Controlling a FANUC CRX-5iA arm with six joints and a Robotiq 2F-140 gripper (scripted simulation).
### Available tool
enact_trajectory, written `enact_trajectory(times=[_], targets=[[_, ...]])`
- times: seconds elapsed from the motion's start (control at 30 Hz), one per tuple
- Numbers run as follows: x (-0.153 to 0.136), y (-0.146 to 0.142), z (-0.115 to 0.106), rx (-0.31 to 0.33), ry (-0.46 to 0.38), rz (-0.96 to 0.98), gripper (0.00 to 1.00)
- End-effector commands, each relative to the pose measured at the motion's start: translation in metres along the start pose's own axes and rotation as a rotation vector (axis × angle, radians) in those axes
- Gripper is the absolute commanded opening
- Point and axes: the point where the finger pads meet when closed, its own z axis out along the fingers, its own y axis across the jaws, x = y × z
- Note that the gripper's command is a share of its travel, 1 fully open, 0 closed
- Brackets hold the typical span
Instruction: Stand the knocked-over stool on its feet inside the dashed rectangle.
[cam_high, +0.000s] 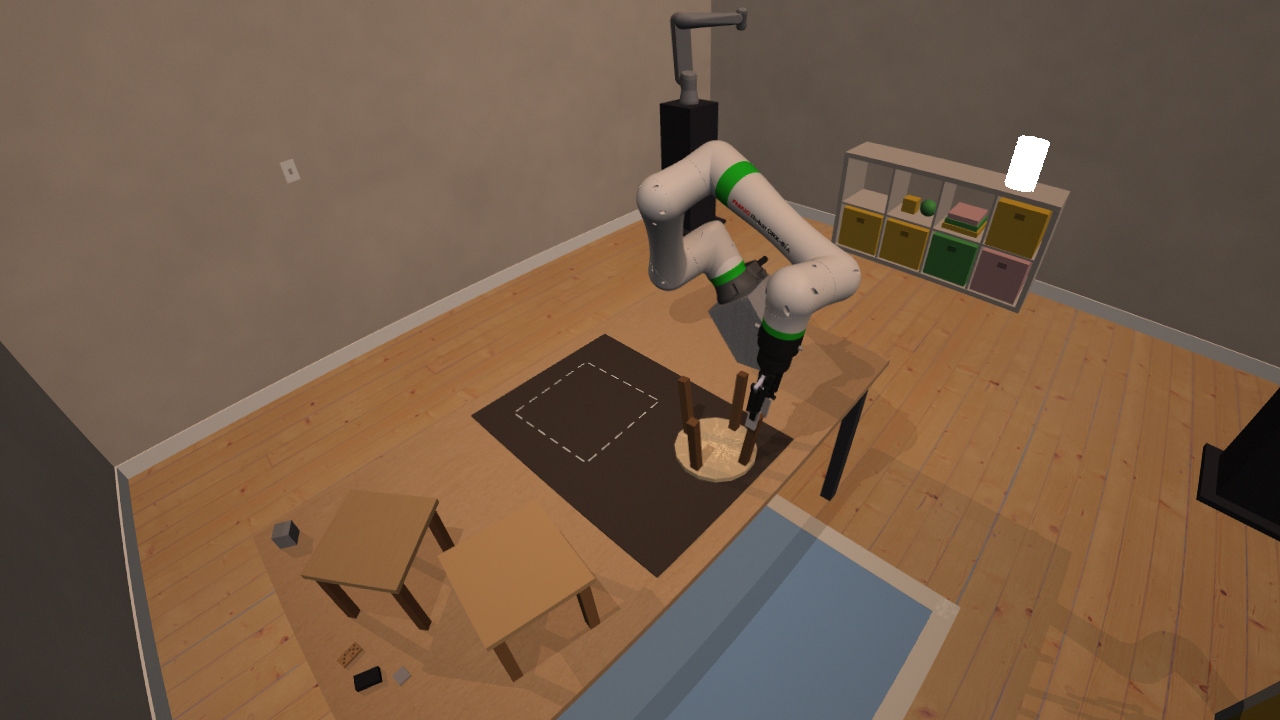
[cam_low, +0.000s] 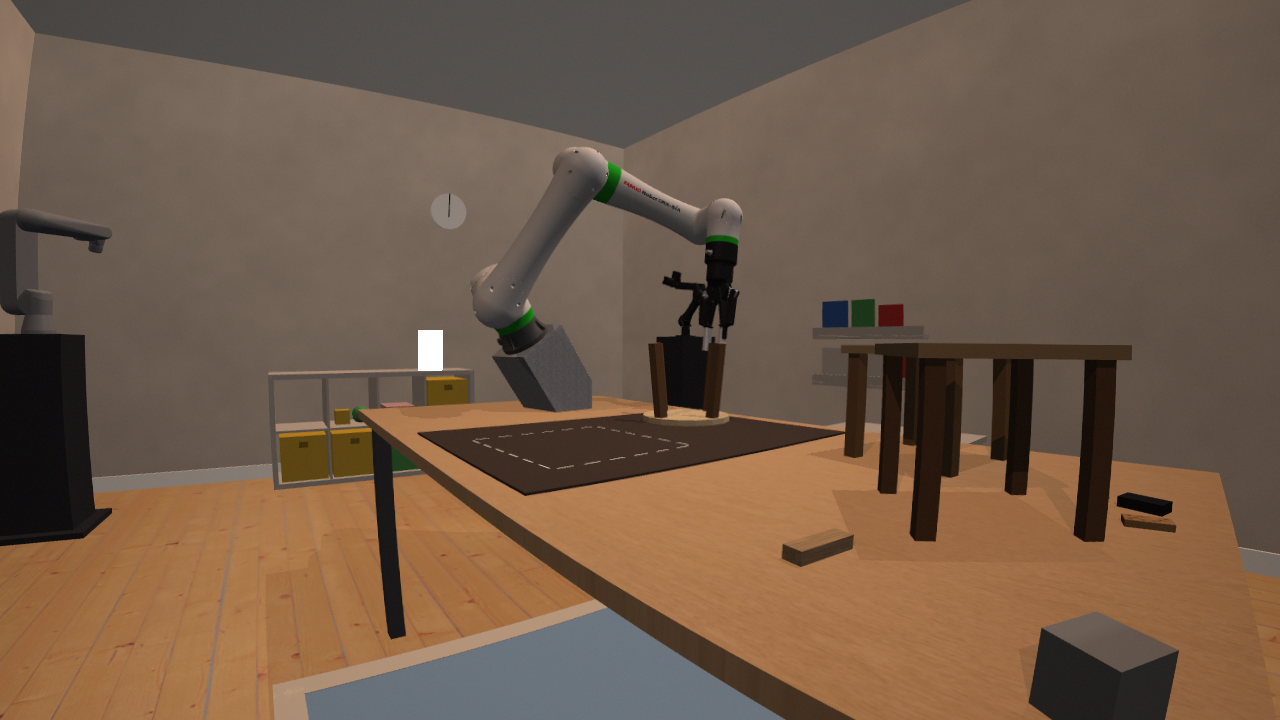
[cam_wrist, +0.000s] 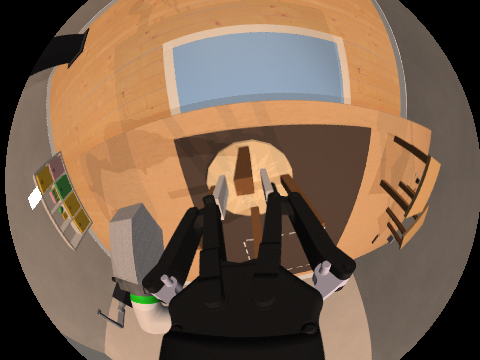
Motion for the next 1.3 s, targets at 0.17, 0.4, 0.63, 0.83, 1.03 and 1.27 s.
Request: enact_trajectory(times=[0.17,0.4,0.63,0.83,1.03,1.27], targets=[[0.000,0.001,0.026,-0.002,0.002,0.000,0.38],[0.000,0.001,0.036,-0.002,0.002,0.000,0.38],[0.000,0.001,0.038,-0.002,0.002,0.000,0.38],[0.000,0.001,0.038,-0.002,0.002,0.000,0.10],[0.000,0.001,0.038,-0.002,0.002,0.000,0.10],[0.000,0.001,0.038,-0.002,0.002,0.000,0.10]])
